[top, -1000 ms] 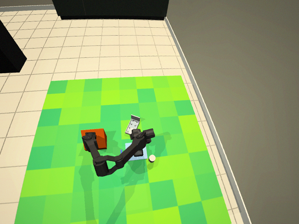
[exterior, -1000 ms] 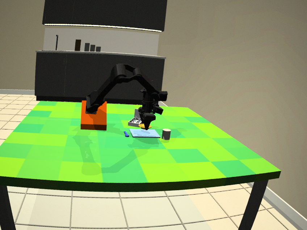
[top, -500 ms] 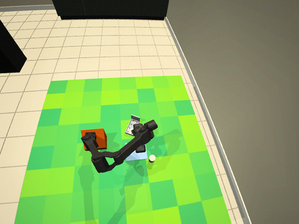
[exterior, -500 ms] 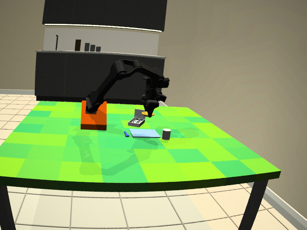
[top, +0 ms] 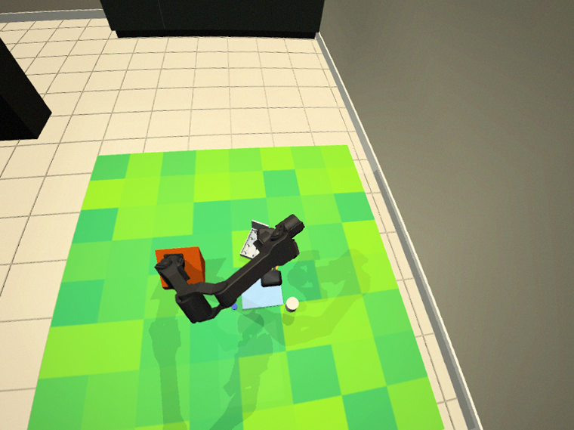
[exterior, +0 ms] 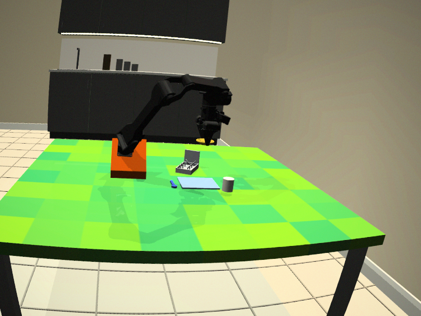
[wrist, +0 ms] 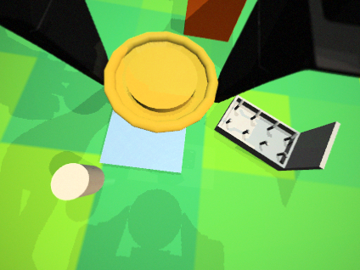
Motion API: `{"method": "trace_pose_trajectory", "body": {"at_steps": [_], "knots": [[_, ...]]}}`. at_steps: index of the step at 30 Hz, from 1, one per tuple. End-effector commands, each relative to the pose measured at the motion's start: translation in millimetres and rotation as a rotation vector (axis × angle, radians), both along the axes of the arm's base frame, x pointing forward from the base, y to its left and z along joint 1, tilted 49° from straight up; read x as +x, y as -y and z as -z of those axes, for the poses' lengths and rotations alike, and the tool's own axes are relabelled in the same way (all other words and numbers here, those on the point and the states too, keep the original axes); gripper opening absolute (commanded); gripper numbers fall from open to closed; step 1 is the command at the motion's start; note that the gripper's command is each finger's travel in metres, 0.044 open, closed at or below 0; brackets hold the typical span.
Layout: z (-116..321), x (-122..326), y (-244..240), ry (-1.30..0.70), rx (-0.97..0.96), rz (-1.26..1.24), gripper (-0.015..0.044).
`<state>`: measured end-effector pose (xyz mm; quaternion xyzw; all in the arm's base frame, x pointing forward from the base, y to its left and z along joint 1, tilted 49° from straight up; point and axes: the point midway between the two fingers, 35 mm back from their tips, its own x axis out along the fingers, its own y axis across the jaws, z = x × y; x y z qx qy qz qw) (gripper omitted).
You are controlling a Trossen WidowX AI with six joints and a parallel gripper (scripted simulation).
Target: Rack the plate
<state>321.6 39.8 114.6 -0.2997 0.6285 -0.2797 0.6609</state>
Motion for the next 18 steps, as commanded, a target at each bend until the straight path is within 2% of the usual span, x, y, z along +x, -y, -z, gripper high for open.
{"method": "trace_pose_trajectory", "body": {"at_steps": [1,7,18], "knots": [[-11.0,-0.9,-13.5,0.003,-0.004,0.007,0.0],[-6.6,-8.1,-21.4,0.037,0.0,0.037,0.0],[38.2,-71.4,-54.7,0.299,0.019,0.273,0.0]]}}
